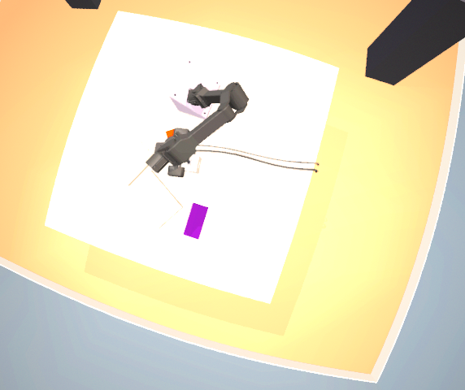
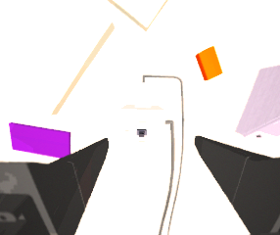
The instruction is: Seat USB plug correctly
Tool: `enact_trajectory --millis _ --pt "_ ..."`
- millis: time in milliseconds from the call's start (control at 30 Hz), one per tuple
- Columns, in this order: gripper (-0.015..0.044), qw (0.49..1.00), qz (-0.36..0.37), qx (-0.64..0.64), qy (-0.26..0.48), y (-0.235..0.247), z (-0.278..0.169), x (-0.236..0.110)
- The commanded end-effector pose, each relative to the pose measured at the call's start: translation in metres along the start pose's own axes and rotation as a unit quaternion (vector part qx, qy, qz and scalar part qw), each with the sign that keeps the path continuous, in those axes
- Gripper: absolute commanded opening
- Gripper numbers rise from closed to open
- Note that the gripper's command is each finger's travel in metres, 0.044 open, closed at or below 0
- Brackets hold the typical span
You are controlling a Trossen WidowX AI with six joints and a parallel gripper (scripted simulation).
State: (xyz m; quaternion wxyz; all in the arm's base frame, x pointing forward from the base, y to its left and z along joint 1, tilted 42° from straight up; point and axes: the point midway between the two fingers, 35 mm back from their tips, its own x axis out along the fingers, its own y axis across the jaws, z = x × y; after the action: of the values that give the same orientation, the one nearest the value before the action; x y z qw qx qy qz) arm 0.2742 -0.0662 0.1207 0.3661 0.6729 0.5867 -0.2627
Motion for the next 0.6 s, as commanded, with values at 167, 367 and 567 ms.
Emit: enact_trajectory --millis 167,367,567 --pt "0.044 0.999 -0.01 0.031 0.032 0.0112 -0.0083 0.0153" --pt "0.044 0.999 -0.01 0.031 0.032 0.0112 -0.0083 0.0157" --pt "0.044 0.999 -0.01 0.031 0.032 0.0111 -0.0087 0.0205"
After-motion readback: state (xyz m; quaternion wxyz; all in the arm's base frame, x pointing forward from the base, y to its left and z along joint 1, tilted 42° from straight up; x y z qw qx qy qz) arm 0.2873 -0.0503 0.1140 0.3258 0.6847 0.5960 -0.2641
